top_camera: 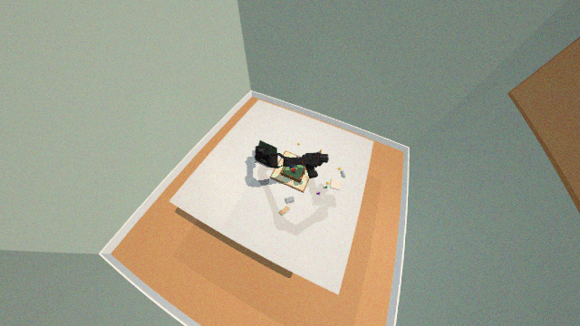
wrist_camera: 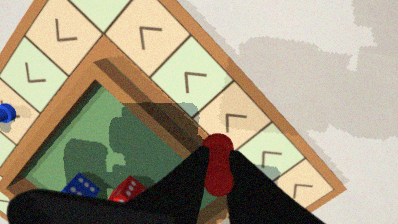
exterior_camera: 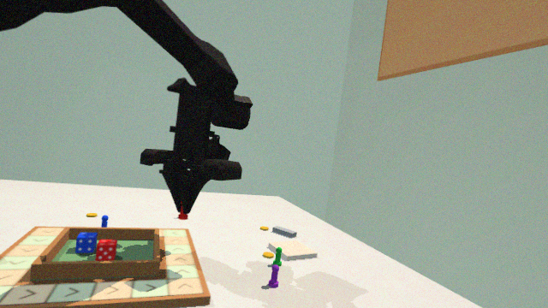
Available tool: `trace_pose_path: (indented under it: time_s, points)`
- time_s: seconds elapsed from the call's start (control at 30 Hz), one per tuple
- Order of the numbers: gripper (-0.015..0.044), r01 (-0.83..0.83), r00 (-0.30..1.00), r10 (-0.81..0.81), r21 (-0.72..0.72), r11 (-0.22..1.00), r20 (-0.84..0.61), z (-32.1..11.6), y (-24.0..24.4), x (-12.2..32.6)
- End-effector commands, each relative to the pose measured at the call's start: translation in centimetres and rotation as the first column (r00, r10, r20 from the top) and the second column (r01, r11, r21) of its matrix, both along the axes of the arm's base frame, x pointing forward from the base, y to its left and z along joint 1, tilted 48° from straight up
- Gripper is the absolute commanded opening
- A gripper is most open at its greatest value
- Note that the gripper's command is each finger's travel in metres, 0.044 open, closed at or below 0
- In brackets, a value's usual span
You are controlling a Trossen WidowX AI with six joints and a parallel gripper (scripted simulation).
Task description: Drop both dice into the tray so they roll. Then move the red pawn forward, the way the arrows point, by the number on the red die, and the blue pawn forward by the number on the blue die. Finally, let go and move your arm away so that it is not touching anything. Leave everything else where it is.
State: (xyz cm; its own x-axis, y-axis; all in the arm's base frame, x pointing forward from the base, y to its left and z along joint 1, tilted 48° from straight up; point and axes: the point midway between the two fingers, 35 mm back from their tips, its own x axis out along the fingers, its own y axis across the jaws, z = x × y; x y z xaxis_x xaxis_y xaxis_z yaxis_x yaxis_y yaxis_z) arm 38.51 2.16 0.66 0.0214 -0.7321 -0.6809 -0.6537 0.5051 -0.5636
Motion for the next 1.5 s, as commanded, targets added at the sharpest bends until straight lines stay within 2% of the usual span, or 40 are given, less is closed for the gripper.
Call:
trace_pose_path:
  time_s: [0.0,0.47,1.13,1.47]
  points:
    - [0.0,0.003,1.0,-0.003,0.001,1.0,-0.005,-3.0,0.6,0.0]
    - [0.0,0.003,1.0,-0.003,0.0,1.0,-0.005,-5.5,-1.9,0.1]
    - [0.0,0.003,1.0,-0.003,-0.001,1.0,-0.005,-6.7,-3.2,0.1]
    - [0.0262,0.007,1.0,-0.007,0.005,1.0,0.006,-6.2,-2.8,0.3]
